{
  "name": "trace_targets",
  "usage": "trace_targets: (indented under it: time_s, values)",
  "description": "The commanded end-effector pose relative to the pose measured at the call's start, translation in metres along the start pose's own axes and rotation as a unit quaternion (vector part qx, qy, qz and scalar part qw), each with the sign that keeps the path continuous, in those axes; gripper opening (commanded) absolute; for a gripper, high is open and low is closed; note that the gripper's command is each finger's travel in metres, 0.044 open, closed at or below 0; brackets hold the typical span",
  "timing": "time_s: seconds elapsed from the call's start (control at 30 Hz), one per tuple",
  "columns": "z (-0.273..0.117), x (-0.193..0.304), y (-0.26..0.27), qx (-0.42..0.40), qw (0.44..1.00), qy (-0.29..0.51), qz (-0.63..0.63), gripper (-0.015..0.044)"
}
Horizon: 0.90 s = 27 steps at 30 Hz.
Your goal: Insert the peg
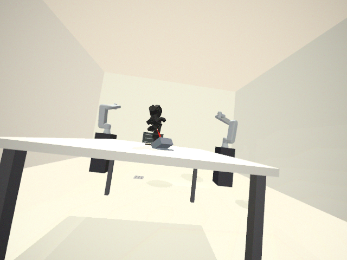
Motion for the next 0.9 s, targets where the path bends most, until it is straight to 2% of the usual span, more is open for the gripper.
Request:
trace_targets:
  time_s: [0.0, 0.87]
  values:
    - [0.005, 0.000, -0.001, -0.002, 1.000, 0.003, -0.001, 0.0000]
    - [0.027, 0.000, -0.001, -0.004, 1.000, 0.001, -0.002, 0.0000]
Point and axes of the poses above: the point midway between the two fingers, 35 mm back from their tips, its own z axis out along the fingers, its own y axis across the jaws, x = y × z, the point moved 4 cm from there along -z, back along the fingers, and after that the axes turned 14 degrees about -z, right-handed, at the moved point
